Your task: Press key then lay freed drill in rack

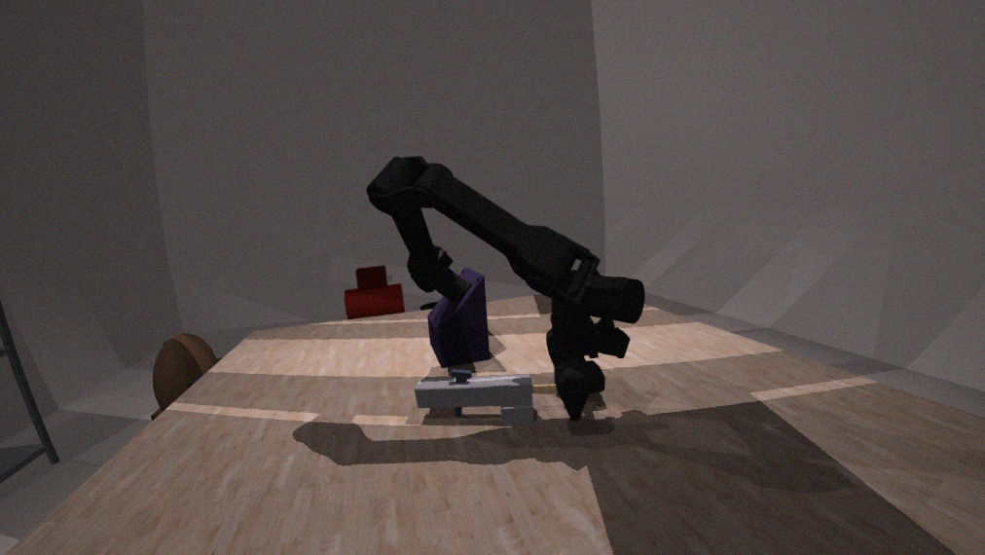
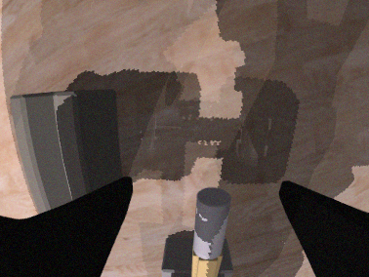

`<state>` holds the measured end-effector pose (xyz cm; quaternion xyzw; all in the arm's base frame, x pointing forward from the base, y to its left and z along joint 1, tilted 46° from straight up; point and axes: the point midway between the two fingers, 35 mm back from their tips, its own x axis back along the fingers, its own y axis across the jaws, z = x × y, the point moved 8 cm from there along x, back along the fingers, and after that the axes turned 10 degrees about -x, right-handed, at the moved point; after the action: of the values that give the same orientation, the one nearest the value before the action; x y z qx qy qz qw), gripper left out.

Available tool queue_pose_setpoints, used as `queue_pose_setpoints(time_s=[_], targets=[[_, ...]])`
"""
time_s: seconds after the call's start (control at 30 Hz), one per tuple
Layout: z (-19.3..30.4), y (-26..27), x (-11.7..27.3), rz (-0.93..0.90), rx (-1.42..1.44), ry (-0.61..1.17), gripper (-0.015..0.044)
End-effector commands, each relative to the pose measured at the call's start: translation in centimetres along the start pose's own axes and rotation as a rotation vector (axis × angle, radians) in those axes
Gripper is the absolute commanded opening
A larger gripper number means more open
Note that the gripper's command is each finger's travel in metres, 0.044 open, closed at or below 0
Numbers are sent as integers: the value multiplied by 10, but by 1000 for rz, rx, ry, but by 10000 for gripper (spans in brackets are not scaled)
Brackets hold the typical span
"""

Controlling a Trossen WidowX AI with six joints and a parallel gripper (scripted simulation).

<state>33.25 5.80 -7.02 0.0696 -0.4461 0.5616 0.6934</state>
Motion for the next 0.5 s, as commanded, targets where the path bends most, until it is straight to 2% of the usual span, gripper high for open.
queue_pose_setpoints(time_s=[0.0,0.47], targets=[[3,0,-1,-1,4,3,440],[7,-1,-3,0,4,3,440]])
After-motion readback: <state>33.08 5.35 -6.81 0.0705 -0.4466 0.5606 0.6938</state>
